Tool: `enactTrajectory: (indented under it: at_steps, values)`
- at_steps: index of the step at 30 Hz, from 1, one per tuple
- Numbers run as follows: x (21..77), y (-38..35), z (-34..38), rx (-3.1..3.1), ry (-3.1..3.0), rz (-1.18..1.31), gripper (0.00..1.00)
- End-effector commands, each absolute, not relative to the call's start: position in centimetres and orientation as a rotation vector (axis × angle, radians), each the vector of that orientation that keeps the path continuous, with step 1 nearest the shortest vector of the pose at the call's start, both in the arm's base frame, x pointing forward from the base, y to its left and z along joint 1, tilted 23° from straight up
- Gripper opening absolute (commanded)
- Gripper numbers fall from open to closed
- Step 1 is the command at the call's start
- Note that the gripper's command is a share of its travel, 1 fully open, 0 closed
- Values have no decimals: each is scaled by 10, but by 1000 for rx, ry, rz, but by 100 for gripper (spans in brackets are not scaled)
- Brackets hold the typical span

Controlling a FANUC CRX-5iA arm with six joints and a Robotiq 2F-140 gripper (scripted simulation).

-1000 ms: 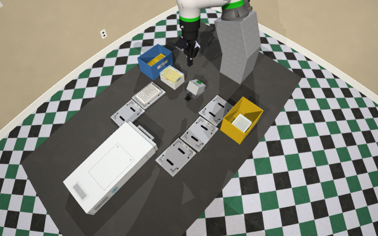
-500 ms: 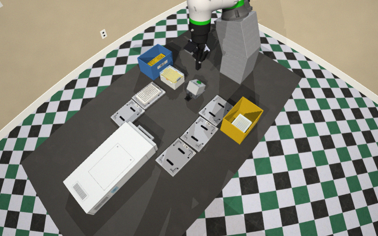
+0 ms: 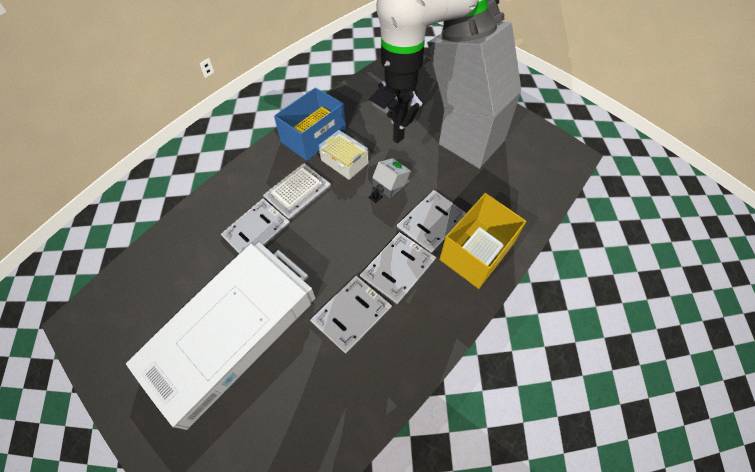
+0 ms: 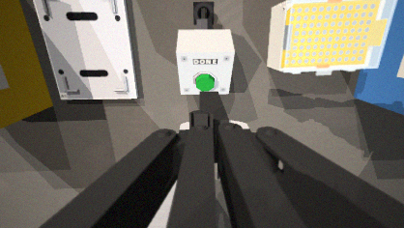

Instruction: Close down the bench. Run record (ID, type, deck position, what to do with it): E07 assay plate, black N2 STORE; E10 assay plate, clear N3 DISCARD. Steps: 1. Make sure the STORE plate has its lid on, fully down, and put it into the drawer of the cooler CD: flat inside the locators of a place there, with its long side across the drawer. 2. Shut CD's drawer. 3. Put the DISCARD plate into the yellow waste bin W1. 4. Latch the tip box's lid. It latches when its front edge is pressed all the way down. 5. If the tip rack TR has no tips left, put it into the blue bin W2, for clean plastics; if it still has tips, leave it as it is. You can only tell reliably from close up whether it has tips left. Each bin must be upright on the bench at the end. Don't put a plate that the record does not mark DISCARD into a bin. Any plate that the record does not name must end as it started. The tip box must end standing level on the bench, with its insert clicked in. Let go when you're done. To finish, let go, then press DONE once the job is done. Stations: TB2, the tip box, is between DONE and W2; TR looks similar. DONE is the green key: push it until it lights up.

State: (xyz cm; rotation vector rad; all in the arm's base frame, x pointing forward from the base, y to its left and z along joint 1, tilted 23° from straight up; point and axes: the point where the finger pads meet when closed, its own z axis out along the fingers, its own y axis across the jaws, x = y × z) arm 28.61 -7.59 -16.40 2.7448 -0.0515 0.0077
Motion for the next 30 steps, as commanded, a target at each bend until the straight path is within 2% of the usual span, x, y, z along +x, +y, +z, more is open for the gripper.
enactTrajectory:
  at_steps: [1, 30]
  values:
    - [287, -80, -175, 2745, -51, 12, 10]
    - [287, -106, -236, 2744, -51, 12, 10]
